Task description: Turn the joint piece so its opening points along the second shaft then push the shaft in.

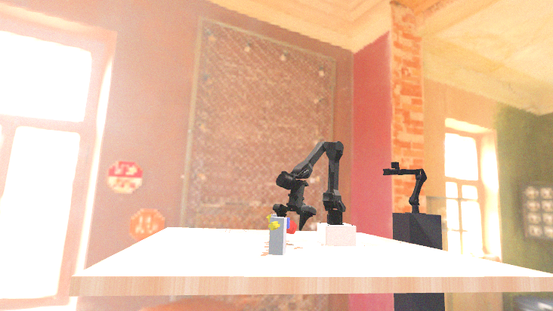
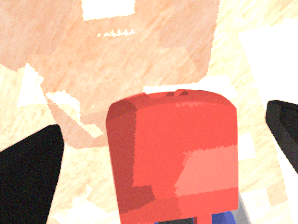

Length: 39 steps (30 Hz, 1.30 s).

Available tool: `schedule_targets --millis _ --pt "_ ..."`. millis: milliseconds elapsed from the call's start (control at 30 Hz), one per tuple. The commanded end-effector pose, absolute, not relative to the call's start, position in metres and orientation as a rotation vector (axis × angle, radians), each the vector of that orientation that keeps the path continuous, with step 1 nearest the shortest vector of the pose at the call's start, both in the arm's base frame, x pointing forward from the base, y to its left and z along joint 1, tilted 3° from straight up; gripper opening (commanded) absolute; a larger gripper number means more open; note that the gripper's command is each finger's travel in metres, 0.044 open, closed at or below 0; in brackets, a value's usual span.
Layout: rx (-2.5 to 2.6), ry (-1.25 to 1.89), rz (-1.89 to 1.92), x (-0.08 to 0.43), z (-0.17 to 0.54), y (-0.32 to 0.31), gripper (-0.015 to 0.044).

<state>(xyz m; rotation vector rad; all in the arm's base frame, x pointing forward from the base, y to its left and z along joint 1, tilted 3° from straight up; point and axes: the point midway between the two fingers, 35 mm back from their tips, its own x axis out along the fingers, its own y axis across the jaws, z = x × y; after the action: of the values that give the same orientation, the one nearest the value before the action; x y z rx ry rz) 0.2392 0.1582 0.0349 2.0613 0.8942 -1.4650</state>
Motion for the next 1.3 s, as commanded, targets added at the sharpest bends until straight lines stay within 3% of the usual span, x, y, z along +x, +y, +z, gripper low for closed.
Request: schedule_targets --millis 0,667,1000,1267 --pt "2.067 0.888 -1.462 0.244 0.035 0.163 0.0440" --pt "2.068 0.888 -1.462 0.252 0.008 0.170 0.0440" --pt "2.068 0.888 -1.462 0.252 0.008 0.170 0.0182" --pt "2.068 0.888 -1.462 0.252 0.008 0.170 0.0182"
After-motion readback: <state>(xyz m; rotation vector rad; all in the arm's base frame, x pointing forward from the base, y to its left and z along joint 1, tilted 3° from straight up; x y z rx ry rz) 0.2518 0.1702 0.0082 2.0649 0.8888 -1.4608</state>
